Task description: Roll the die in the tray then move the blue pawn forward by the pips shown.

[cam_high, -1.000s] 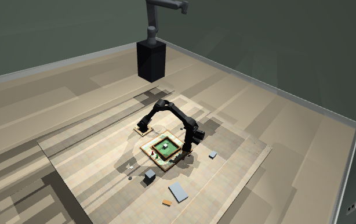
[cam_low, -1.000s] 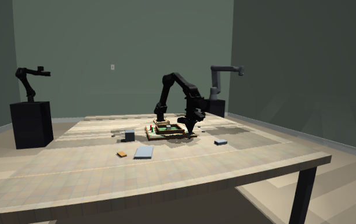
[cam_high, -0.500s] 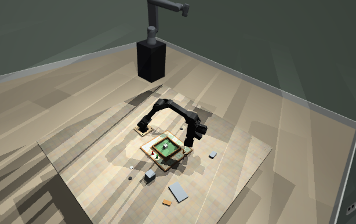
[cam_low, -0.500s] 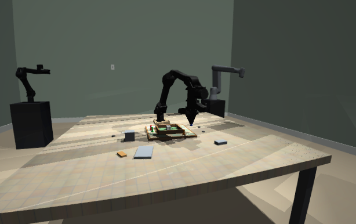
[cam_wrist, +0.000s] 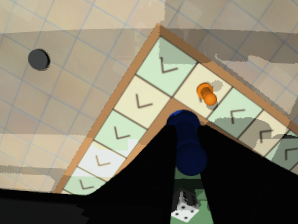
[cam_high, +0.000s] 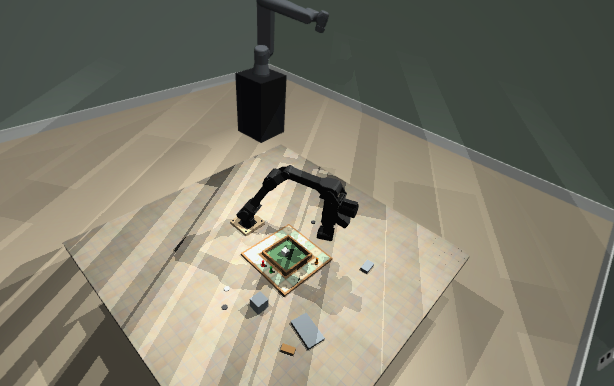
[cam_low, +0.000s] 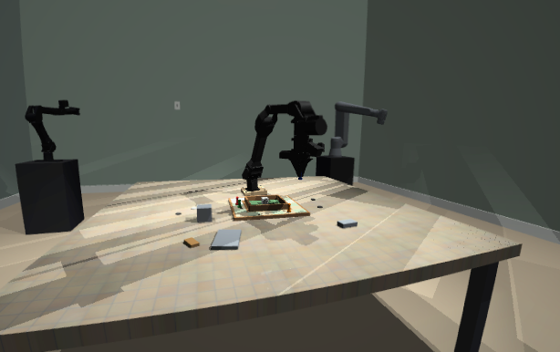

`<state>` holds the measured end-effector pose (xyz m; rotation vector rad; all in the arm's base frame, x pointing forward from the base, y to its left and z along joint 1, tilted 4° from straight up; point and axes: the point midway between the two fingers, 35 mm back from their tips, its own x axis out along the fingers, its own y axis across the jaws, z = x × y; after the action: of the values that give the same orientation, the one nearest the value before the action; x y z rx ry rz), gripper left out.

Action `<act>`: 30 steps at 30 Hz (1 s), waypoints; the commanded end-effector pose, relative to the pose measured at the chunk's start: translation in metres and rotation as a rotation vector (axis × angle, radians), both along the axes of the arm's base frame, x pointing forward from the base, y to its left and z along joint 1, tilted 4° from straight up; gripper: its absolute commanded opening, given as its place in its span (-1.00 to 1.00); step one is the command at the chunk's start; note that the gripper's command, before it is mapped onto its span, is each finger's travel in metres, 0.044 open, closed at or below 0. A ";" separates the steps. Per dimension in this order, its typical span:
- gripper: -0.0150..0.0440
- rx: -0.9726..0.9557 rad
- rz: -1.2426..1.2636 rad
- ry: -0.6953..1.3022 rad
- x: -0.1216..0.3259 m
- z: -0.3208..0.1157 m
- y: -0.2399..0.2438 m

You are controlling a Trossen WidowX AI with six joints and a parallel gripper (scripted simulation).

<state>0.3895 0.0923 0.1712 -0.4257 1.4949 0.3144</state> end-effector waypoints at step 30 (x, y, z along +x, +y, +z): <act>-0.49 0.003 -0.004 0.016 -0.078 -0.029 0.021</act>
<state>0.3205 0.1120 0.1470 -0.4240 1.5078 0.3164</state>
